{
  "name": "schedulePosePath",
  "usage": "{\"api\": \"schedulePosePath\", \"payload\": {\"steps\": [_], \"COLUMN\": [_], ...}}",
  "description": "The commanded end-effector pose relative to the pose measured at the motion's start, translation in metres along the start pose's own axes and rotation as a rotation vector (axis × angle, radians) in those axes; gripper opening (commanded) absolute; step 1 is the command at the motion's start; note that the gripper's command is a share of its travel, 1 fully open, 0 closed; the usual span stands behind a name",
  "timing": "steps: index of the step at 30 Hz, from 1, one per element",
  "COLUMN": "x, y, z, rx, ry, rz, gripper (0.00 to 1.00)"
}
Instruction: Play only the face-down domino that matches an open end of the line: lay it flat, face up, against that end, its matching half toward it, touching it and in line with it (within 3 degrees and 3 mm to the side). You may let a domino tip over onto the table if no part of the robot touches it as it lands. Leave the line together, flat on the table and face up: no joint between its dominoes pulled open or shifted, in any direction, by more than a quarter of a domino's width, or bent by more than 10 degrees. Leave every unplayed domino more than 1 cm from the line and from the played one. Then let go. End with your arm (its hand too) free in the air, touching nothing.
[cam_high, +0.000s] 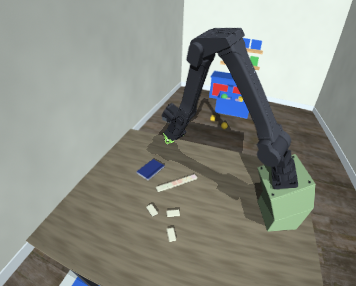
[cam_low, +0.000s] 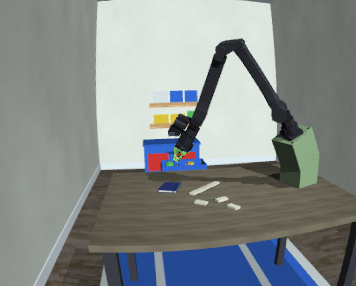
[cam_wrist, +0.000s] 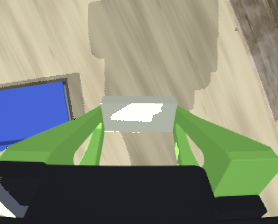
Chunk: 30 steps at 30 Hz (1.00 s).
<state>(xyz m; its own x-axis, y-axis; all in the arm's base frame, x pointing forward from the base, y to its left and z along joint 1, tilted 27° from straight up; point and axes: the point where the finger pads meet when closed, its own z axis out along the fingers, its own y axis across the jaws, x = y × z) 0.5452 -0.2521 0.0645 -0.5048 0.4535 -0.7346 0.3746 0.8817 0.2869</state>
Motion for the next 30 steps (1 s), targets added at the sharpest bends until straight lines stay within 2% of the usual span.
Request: {"api": "schedulePosePath", "payload": {"steps": [1,8,9,18,25,26,30], "x": [-0.046,-0.046,-0.02,-0.044,-0.044,-0.034,-0.033], "y": [0.014,0.014,0.004,0.022,0.022,0.021,0.02], "z": [-0.021,-0.021,-0.009,-0.023,-0.023,-0.018,-0.019], "rx": [-0.016,-0.016,-0.001,-0.02,-0.02,-0.011,-0.021], "ry": [-0.221,-0.221,-0.187,-0.566,-0.566,-0.566,-0.727], "rz": [0.019,0.019,0.011,0.025,0.025,0.007,0.018], "gripper": [0.49,0.49,0.49,0.49,0.49,0.49,0.49]}}
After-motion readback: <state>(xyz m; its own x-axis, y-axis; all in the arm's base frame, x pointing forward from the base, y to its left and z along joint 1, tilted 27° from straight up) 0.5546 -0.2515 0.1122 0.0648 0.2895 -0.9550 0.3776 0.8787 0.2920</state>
